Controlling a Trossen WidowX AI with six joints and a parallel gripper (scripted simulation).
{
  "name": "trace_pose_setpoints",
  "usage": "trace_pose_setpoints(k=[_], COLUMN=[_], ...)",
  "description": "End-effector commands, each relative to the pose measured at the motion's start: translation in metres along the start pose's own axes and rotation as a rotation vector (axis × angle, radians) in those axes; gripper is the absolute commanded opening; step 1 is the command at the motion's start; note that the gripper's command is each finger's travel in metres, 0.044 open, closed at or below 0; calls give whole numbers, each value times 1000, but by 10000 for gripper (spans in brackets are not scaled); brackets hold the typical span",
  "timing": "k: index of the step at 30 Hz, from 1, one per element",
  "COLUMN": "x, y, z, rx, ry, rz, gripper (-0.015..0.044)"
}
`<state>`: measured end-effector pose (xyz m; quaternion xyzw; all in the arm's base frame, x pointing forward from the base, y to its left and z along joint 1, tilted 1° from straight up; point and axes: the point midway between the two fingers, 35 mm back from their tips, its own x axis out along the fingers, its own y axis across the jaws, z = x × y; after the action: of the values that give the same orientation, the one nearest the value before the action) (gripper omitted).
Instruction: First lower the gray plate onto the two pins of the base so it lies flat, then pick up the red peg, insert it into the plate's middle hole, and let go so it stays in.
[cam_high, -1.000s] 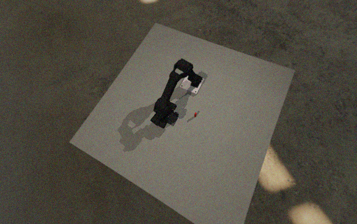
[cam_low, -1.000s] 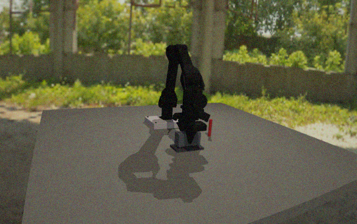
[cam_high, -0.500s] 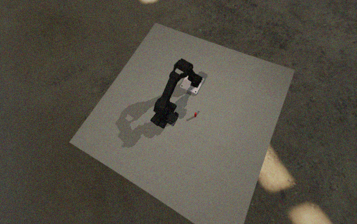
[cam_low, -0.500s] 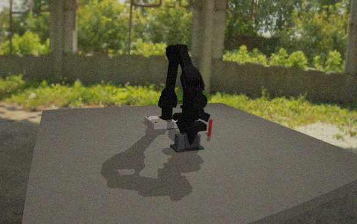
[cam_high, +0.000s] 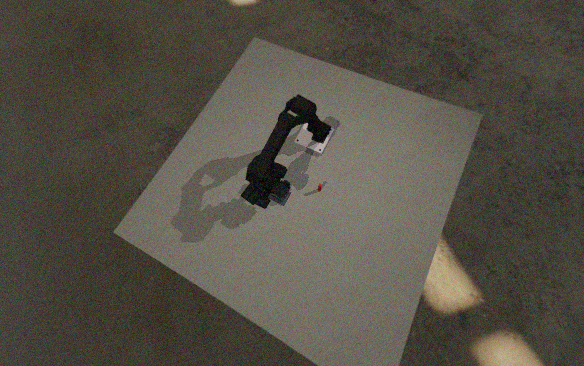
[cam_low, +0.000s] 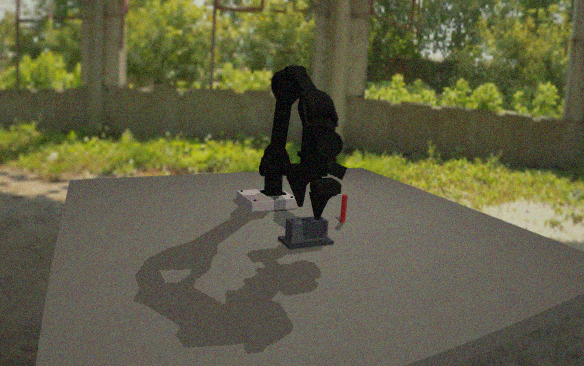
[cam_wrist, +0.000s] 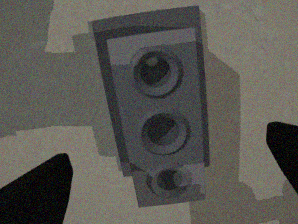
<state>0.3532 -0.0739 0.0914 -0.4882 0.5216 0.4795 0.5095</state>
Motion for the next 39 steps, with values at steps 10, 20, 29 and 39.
trace_pose_setpoints(k=[10, 20, 29, 39], x=[-63, -66, -66, -64], y=[1, 22, 52, 84], z=[1, 59, 107, 144], rx=[16, 781, 1519, 2133], ry=[6, -10, -21, -26], rz=[-27, -24, -15, -2], gripper=[440, 440, 440, 440])
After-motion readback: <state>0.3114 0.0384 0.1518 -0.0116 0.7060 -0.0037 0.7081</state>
